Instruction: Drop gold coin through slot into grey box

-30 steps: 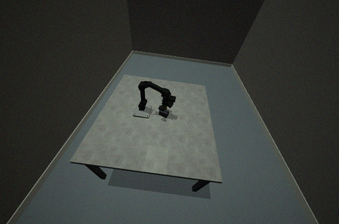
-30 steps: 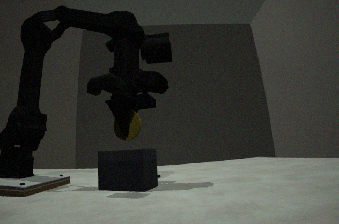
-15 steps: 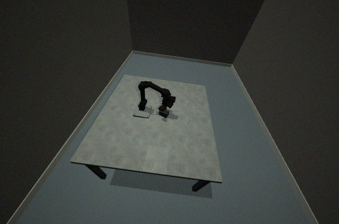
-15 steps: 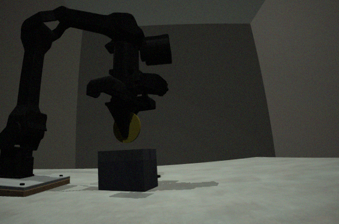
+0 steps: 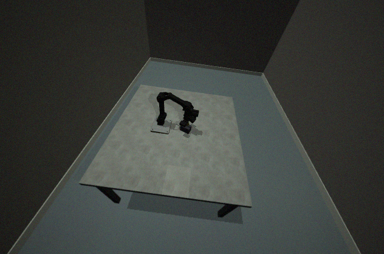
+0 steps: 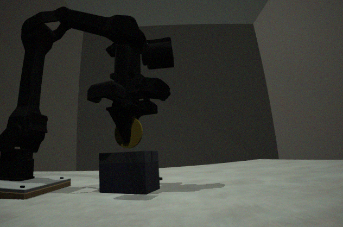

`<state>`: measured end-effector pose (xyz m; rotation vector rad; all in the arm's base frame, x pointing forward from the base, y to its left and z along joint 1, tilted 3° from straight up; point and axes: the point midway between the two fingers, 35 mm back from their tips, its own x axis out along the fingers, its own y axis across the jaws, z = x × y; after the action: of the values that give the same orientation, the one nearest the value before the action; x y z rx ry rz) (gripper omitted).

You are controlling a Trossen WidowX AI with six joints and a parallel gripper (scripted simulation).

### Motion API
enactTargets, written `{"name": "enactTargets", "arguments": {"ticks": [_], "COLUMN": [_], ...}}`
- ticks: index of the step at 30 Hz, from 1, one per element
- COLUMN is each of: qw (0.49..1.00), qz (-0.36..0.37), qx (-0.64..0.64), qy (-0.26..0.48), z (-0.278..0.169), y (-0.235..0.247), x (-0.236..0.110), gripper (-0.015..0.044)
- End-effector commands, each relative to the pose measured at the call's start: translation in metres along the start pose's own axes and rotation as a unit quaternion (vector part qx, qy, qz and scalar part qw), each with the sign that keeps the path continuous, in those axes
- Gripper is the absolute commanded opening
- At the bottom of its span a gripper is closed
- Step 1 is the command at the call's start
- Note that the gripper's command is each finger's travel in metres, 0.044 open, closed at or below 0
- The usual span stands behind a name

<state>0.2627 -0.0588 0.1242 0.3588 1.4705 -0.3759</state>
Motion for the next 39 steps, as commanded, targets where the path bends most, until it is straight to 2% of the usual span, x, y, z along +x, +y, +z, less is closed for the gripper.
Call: {"name": "enactTargets", "arguments": {"ticks": [1, 10, 16, 25, 35, 36, 39], "qw": [1.000, 1.000, 1.000, 1.000, 1.000, 1.000, 1.000], "qz": [0.000, 0.000, 0.000, 0.000, 0.000, 0.000, -0.001], "qx": [-0.001, 0.000, 0.000, 0.000, 0.000, 0.000, 0.000], "qy": [0.001, 0.001, 0.000, 0.000, 0.001, 0.002, 0.005], "z": [0.000, 0.000, 0.000, 0.000, 0.000, -0.001, -0.004], "y": [0.000, 0.000, 0.000, 0.000, 0.000, 0.000, -0.001], "x": [0.003, 0.007, 0.005, 0.005, -0.020, -0.029, -0.055], "gripper": [0.0000, 0.0000, 0.0157, 0.0161, 0.0423, 0.0440, 0.0440]}}
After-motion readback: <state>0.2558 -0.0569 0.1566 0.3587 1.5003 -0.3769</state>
